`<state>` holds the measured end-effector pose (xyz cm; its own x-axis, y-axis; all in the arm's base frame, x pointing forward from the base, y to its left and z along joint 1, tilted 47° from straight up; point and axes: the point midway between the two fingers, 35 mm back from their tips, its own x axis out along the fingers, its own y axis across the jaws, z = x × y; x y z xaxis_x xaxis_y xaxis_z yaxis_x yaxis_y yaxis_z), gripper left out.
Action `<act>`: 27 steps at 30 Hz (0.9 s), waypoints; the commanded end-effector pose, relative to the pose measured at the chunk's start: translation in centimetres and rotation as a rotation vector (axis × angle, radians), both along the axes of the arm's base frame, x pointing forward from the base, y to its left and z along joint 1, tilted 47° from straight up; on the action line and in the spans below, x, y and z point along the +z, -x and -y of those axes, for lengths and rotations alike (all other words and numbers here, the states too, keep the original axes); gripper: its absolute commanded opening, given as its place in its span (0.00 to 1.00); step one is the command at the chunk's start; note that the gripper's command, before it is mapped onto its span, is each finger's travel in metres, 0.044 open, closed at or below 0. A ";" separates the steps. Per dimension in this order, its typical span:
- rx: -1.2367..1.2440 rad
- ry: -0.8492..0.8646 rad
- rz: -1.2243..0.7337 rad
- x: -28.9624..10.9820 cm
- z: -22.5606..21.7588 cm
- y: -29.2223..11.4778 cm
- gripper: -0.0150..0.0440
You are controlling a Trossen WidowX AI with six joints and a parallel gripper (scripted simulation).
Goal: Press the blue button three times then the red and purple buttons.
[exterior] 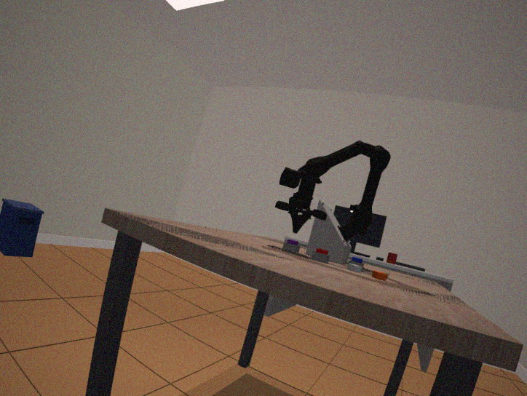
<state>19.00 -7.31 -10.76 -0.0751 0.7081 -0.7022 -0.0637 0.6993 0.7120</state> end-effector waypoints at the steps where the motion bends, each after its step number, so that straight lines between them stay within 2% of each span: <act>1: -0.002 -0.006 -0.005 -0.5 -0.6 0.1 0.29; 27: -0.002 -0.008 -0.005 -2.3 -2.6 0.4 0.29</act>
